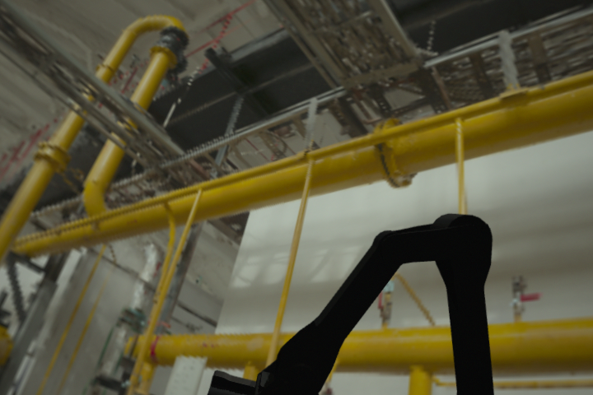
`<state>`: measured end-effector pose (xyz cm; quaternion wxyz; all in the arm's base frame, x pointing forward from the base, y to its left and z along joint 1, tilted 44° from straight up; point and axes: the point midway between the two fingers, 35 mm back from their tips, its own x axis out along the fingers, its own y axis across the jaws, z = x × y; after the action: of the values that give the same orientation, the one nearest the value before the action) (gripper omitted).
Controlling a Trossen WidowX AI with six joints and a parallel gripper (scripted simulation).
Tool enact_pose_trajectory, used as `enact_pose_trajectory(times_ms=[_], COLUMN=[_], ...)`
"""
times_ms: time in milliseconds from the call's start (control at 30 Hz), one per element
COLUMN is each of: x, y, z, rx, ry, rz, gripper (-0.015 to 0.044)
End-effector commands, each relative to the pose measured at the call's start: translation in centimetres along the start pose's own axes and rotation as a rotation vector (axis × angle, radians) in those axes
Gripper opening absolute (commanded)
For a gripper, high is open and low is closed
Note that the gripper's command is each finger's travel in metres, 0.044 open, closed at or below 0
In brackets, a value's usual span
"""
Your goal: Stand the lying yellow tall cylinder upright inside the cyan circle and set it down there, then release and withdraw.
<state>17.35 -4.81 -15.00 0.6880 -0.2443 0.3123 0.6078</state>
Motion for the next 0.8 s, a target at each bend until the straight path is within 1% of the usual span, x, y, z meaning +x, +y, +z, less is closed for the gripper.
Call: enact_pose_trajectory(times_ms=[0, 33, 233, 767], x=[0.1, 0.1, -0.3, -4.9], y=[0.0, 0.0, -0.1, -0.6], z=[0.1, 0.1, 0.0, -0.4], rx=[0.007, 0.007, 0.007, 0.008], ry=[-0.003, -0.003, -0.002, 0.005], rz=[-0.001, -0.001, -0.002, -0.002], gripper=[0.0126, 0.0105, 0.0105, 0.0105])
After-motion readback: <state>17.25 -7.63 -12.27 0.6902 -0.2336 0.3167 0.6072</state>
